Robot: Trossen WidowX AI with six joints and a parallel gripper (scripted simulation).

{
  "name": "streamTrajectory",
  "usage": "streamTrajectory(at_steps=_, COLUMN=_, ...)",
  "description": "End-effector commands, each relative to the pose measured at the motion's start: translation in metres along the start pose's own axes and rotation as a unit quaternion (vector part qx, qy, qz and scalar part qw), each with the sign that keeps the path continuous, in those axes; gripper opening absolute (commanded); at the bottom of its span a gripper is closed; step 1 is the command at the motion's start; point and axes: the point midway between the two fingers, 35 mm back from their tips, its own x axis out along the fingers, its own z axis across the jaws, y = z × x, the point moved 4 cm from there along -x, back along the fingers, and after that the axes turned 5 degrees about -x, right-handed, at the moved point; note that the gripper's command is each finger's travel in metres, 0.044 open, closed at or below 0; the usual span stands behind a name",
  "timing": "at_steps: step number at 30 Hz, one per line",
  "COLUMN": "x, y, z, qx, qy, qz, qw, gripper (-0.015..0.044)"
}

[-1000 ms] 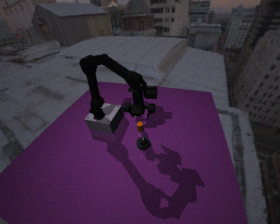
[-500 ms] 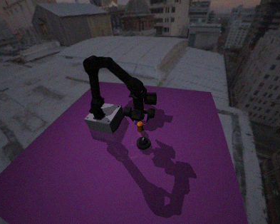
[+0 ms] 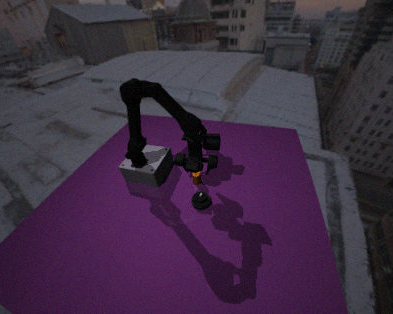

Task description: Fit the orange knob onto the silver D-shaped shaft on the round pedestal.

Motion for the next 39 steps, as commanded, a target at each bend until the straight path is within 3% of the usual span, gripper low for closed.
streamTrajectory(at_steps=1, x=0.012, y=0.0, z=-0.002, qx=0.003, qy=0.009, qz=-0.001, qw=1.0, gripper=0.044)
streamTrajectory(at_steps=32, x=0.056, y=0.0, z=-0.006, qx=0.003, qy=0.009, qz=-0.001, qw=1.0, gripper=0.044)
streamTrajectory(at_steps=39, x=0.056, y=0.0, z=-0.006, qx=0.003, qy=0.009, qz=-0.001, qw=1.0, gripper=0.0256)
